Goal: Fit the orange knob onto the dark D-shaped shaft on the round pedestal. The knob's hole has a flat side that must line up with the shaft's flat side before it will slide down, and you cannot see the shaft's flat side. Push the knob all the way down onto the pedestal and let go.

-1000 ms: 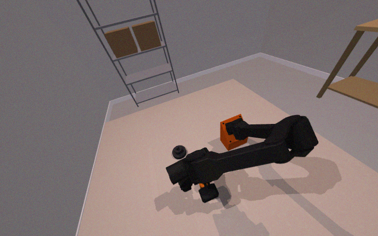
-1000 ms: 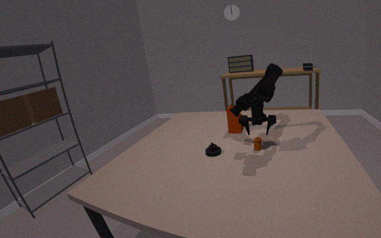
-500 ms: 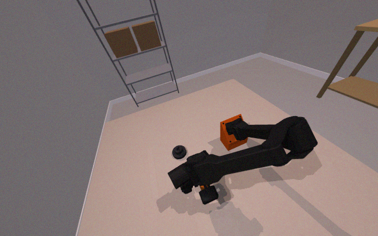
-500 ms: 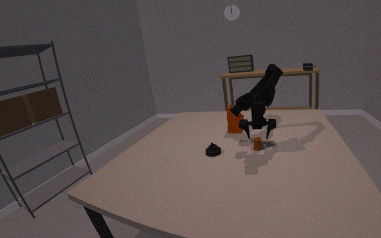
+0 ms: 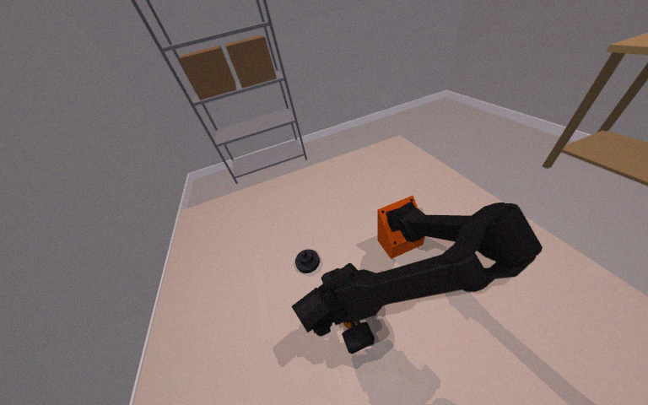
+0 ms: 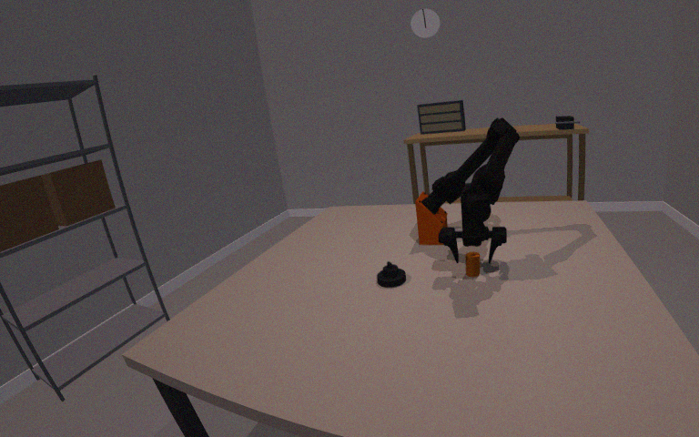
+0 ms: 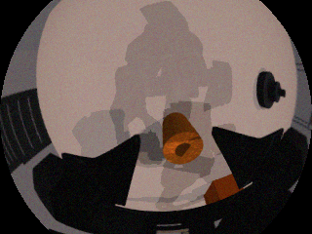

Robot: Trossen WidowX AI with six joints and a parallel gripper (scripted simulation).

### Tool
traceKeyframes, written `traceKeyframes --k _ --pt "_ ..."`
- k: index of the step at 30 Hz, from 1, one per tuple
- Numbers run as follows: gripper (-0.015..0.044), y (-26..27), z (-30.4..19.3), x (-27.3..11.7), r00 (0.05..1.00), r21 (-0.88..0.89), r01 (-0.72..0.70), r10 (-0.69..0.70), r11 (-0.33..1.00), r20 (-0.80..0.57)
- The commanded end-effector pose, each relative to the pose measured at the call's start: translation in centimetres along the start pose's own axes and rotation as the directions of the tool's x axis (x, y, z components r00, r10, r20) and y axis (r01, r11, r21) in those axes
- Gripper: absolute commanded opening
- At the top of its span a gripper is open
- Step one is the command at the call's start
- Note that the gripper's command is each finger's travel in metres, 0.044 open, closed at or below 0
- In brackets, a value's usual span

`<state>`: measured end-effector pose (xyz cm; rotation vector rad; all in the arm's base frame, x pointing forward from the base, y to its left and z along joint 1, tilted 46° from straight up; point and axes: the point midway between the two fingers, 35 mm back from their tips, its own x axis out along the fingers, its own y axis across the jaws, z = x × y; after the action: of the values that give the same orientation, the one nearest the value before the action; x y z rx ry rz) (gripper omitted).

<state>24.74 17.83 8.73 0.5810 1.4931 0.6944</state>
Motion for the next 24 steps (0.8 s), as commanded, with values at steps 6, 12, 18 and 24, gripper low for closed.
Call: traceKeyframes --k 6,12,18,24 --pt "0.044 -0.3 -0.3 1.7 1.0 0.013 0.003 -0.003 1.0 -0.006" --pt "0.044 -0.2 -0.4 2.6 1.0 0.014 0.0 0.0 1.0 -0.006" --pt "0.0361 -0.2 -0.5 2.9 1.0 0.014 0.0 0.001 1.0 -0.006" --pt "0.0204 -0.2 -0.5 2.9 1.0 0.014 0.0 0.001 1.0 -0.006"
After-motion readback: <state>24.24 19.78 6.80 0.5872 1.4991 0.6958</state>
